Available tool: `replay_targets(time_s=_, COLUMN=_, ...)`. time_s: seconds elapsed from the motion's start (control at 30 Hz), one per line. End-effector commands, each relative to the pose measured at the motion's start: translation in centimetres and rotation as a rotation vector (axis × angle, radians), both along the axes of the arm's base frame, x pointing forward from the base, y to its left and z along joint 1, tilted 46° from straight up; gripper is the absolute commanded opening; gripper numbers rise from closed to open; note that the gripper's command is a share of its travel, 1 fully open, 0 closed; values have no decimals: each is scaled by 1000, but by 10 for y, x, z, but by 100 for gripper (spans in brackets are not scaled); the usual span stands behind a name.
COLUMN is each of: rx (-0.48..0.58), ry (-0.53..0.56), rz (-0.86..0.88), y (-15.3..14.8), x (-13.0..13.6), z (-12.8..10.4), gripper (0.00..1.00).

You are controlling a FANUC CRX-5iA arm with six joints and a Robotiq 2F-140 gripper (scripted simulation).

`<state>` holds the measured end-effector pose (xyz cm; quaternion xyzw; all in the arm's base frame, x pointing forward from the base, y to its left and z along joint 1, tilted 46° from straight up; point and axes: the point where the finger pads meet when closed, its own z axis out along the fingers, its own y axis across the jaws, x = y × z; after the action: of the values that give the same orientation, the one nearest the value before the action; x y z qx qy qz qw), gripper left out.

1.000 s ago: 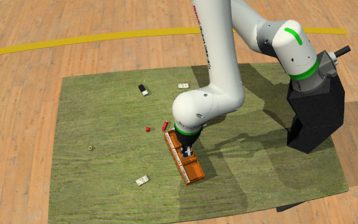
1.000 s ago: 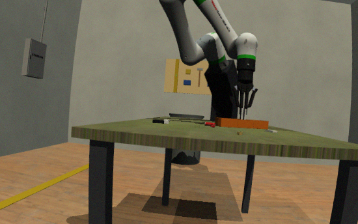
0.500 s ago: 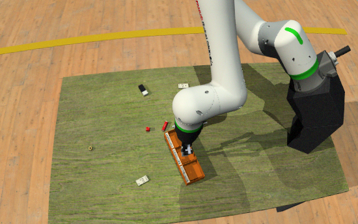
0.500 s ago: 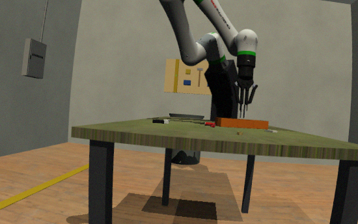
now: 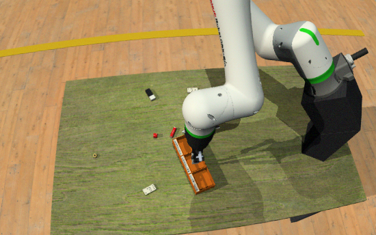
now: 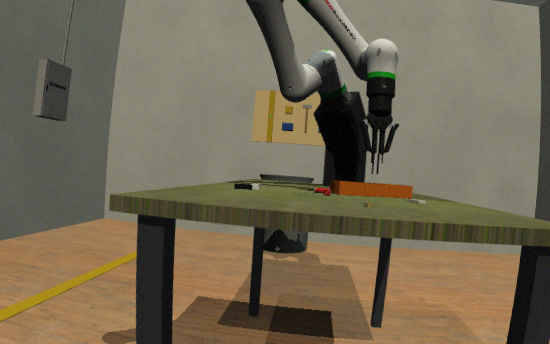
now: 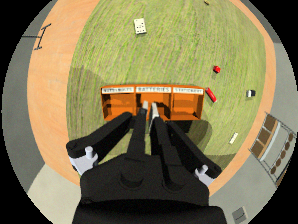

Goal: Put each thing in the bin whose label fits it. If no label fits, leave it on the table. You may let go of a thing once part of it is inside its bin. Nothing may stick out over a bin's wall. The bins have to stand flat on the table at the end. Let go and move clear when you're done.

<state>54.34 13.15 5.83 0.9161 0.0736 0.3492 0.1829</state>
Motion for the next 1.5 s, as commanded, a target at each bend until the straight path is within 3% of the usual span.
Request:
replay_targets(time_s=0.0, rx=0, ry=0, rz=-1, y=18, x=-4, z=-11, gripper=15)
replay_targets(time_s=0.43, rx=0, ry=0, rz=-1, y=63, x=-14, z=-39, gripper=15)
replay_targets(time_s=0.7, rx=0, ry=0, rz=-1, y=63, x=-14, z=-39, gripper=15)
replay_targets(time_s=1.47, rx=0, ry=0, rz=-1, y=48, x=21, z=-75, gripper=15)
